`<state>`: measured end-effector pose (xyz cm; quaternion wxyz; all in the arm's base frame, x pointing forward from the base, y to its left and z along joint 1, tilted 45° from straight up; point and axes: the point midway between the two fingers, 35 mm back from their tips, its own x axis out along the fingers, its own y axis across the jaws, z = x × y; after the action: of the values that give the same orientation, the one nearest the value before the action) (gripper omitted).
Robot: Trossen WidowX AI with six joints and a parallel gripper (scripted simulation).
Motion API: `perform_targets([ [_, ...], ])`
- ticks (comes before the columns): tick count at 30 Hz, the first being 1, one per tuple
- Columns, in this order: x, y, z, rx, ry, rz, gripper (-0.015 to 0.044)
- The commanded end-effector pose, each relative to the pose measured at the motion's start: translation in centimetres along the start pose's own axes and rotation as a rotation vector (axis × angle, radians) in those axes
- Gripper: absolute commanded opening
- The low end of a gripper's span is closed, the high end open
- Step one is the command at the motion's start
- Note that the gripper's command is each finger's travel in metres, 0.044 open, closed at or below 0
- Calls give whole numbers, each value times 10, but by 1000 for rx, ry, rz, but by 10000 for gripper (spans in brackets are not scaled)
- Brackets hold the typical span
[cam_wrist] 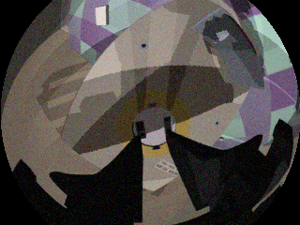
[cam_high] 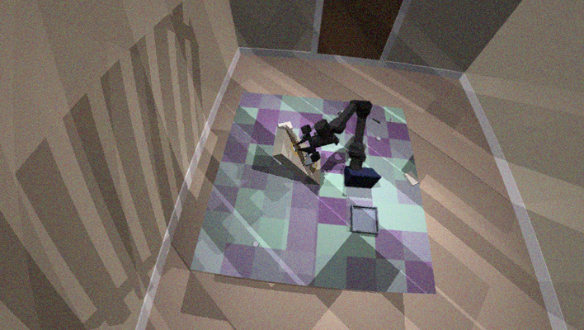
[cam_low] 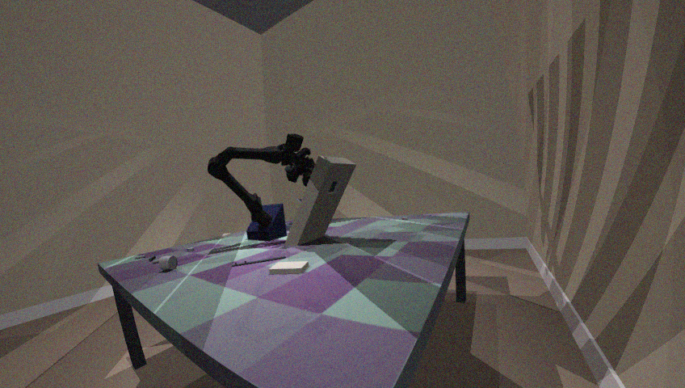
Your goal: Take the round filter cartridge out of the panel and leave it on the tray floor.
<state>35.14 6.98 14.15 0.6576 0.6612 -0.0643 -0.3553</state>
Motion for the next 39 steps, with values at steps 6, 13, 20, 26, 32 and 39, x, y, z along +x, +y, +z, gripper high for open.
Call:
perform_targets([
  [6, 9, -3, 2, -15, -1, -3, 115],
  [13, 9, -6, 2, -15, -1, -3, 115],
  [20, 9, -6, 2, -15, -1, -3, 115],
  [26, 9, -5, 2, -15, -1, -3, 115],
  [32, 9, -4, 1, -15, -1, -3, 115],
  [39, 9, -3, 1, -15, -1, -3, 115],
])
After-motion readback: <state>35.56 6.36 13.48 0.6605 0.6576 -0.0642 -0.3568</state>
